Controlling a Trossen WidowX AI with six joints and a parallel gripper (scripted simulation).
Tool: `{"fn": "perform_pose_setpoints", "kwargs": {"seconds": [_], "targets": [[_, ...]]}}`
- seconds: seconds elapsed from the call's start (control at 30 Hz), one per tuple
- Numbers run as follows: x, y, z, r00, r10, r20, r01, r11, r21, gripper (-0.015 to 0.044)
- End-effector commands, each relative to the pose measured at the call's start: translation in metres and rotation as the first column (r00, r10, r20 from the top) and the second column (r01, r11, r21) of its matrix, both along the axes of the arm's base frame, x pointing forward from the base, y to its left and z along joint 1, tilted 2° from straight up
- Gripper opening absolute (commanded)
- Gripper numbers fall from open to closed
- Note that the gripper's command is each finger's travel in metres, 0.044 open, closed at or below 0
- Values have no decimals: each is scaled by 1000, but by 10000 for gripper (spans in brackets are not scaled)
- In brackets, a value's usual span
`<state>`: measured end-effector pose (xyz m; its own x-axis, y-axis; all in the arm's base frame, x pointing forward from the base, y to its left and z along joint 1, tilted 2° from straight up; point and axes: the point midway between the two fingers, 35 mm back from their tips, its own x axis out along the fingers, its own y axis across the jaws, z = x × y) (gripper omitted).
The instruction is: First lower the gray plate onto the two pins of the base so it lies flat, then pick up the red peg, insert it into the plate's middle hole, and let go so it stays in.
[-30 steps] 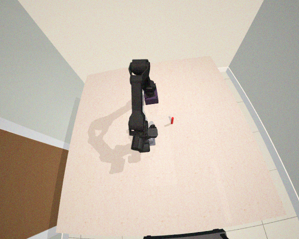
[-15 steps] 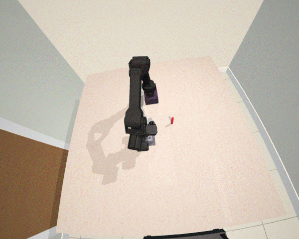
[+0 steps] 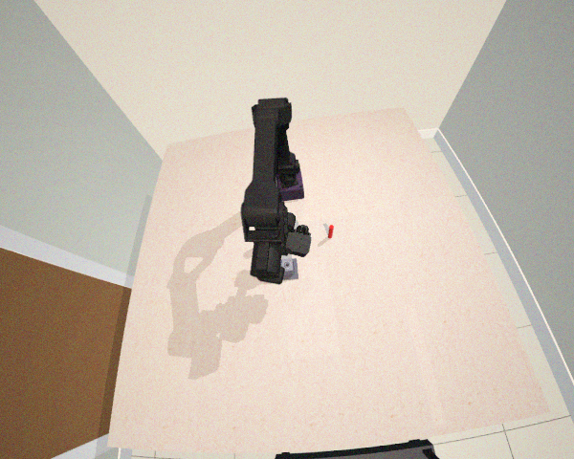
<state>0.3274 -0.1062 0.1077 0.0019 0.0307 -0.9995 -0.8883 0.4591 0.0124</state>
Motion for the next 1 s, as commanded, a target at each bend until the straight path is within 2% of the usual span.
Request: {"fn": "perform_pose_setpoints", "kwargs": {"seconds": [0.0, 0.17, 0.37, 0.67, 0.97], "targets": [[-4, 30, 5, 948, -319, -4, 319, 948, -2, 440], [-11, 63, 7, 747, -665, -16, 665, 747, -4, 440], [-23, 101, 7, 360, -933, -30, 933, 360, -13, 440], [-39, 134, 7, -54, -998, -38, 998, -53, -28, 440], [-58, 163, 6, -461, -887, -38, 887, -459, -46, 440]]}}
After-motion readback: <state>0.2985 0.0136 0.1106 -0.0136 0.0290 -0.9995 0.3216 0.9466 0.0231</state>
